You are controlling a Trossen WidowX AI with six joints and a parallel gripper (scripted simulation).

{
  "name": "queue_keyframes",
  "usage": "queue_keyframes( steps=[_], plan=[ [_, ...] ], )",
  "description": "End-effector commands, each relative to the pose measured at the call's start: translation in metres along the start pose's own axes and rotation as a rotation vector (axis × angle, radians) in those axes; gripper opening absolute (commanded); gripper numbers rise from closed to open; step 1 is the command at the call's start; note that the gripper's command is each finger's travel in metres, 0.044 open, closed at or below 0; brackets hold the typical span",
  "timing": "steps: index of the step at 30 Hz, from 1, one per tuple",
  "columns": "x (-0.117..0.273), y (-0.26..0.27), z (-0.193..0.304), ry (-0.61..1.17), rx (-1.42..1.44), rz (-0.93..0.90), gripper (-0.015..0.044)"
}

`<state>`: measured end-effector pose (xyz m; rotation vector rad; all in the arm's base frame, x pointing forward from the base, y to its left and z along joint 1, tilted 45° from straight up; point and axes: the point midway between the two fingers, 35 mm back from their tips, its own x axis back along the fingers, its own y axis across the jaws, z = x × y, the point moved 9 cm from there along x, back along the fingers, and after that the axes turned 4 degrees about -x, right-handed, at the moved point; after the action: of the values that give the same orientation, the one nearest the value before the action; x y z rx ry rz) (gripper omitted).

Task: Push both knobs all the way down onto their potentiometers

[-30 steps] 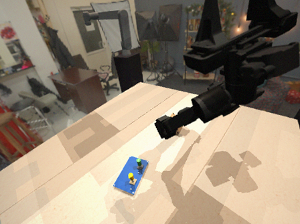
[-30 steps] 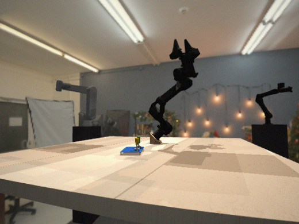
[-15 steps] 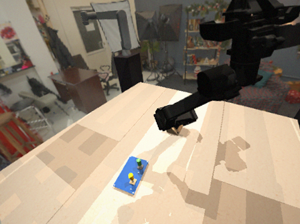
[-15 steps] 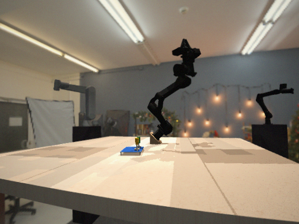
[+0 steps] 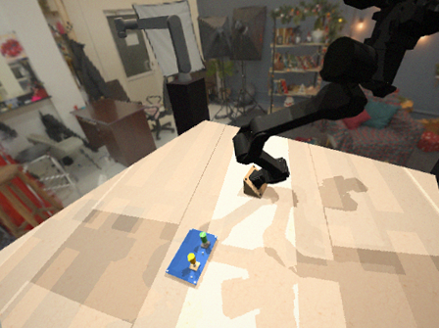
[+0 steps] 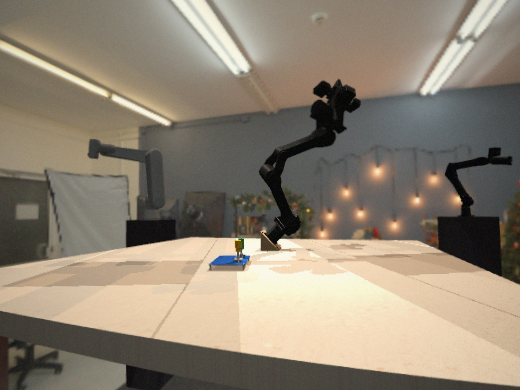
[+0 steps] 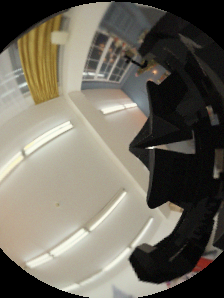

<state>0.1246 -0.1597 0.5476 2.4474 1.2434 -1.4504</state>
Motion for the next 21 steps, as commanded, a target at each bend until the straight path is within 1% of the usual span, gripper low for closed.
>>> queue_keyframes(
  steps=[1, 11, 21],
  plan=[
    [-0.009, -0.027, 0.009, 0.024, 0.047, 0.102, 0.0000],
    [-0.019, -0.089, 0.027, 0.041, 0.127, 0.347, 0.0000],
    [-0.008, -0.159, 0.035, 0.098, 0.267, 0.630, 0.0000]
  ],
)
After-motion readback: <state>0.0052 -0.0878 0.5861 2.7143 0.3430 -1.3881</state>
